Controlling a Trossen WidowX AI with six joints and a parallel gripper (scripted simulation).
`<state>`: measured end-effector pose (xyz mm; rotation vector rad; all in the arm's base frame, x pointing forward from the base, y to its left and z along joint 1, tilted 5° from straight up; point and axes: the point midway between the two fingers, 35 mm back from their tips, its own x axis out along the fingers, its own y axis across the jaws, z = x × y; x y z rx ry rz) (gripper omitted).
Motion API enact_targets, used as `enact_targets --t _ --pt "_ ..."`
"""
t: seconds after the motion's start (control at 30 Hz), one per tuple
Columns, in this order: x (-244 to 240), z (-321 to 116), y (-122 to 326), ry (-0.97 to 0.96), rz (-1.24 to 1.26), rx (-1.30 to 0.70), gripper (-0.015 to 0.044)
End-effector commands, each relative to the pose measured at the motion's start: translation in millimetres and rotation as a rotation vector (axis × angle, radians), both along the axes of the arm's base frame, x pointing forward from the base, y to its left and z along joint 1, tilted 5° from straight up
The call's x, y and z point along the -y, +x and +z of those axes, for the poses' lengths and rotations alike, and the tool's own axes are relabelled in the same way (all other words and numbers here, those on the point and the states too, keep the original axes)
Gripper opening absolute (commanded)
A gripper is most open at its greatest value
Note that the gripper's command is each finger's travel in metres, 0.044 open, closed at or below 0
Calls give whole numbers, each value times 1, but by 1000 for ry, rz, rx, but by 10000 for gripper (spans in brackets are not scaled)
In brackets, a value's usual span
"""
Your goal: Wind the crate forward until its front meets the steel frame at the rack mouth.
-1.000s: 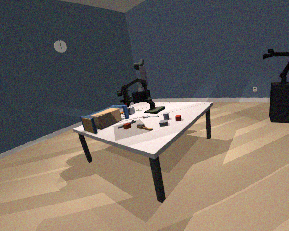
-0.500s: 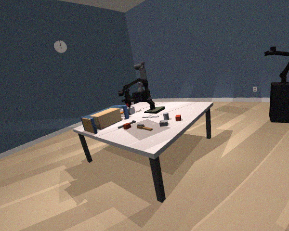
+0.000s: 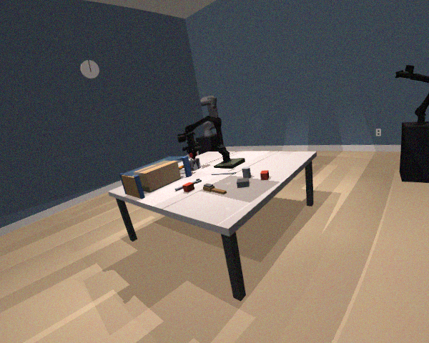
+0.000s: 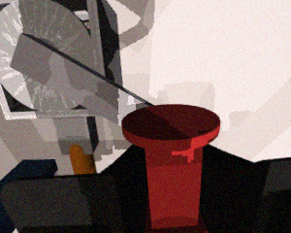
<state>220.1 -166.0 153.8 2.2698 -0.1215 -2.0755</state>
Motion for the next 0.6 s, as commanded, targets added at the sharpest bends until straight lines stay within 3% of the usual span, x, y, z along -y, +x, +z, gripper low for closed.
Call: enact_targets --t 0.0,0.57 --pt "-8 -3 -15 16 -9 -30 0" --pt "-14 -5 -35 17 -9 -31 0"
